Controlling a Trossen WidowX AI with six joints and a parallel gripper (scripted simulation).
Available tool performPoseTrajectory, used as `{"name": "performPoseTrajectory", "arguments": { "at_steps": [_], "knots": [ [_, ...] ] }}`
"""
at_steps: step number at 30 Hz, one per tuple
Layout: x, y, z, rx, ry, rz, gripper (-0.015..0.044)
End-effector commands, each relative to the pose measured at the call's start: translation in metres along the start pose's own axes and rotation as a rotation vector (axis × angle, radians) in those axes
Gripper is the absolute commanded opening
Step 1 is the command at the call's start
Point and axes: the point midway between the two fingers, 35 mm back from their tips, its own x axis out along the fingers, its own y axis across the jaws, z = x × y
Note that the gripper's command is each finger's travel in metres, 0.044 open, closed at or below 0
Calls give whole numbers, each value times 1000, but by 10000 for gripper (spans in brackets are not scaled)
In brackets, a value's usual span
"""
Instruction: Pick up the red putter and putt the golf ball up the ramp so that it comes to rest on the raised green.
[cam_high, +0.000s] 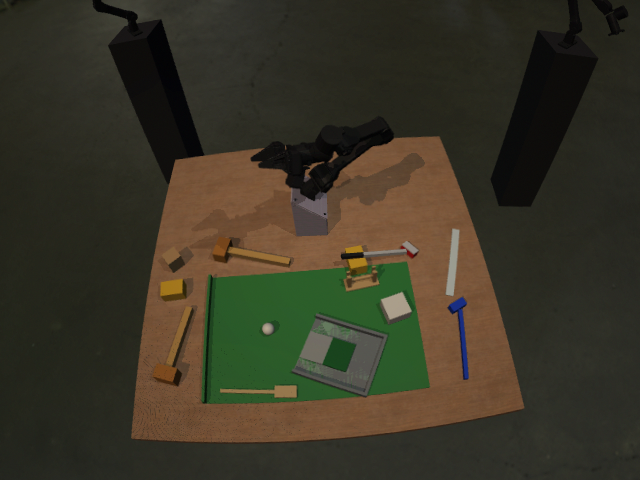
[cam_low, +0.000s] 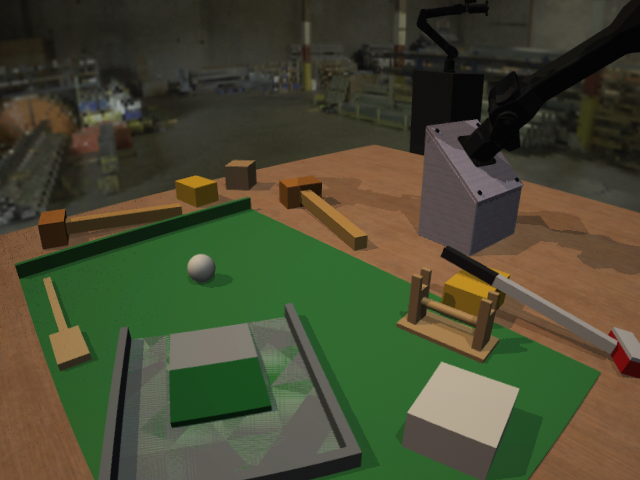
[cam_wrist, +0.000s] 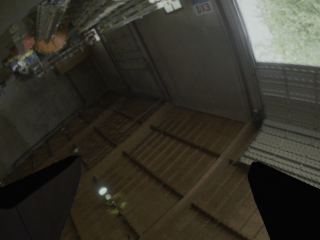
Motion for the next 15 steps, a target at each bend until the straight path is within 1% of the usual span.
{"name": "performPoseTrajectory", "arguments": {
  "at_steps": [1,8,15],
  "knots": [
    [-17,-27,70,32,-231,-86,440],
    [-71,-51,177,64,-613,-147,440],
    [-151,-46,268,59,-993,-97,440]
  ]
}}
